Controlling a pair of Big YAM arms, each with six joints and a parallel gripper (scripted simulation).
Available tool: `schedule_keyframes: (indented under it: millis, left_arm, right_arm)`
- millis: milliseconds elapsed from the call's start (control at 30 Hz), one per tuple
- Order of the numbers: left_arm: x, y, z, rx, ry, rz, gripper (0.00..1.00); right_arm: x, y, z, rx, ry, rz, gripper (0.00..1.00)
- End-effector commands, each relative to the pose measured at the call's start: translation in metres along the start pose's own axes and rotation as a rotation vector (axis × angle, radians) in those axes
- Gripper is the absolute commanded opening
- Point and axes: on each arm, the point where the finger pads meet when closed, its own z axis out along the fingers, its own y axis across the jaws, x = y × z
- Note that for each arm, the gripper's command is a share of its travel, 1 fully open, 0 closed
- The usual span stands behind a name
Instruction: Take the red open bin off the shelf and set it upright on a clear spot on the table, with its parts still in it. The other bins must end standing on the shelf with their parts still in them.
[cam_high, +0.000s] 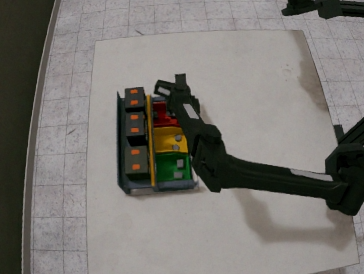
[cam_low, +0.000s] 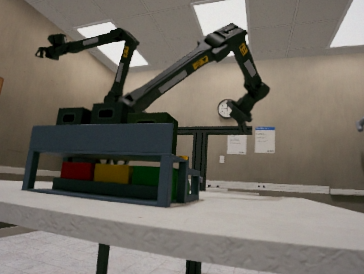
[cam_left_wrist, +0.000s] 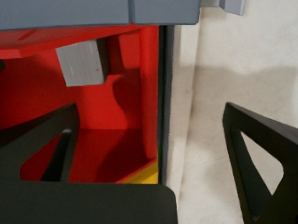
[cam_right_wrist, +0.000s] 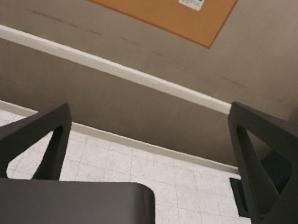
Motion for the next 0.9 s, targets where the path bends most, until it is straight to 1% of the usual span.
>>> schedule_keyframes:
  millis: [0, 100, 867]
  left_arm:
    - [-0.0041, 0.0057, 0.0031, -0.001, -0.006, 0.002, 0.9]
    - [-0.0029, 0.0106, 0.0004, -0.006, -0.007, -0.003, 0.9]
    - [-0.0014, 0.0088, 0.0009, -0.002, -0.006, 0.0, 0.9]
  right_arm:
    - [-0.0387, -0.0018, -0.0062, 0.005, -0.056, -0.019, 1.0]
    - [-0.0387, -0.0018, -0.0062, 0.005, -0.056, -0.019, 1.0]
    - [-0.0387, -0.0018, -0.0062, 0.005, -0.056, -0.019, 1.0]
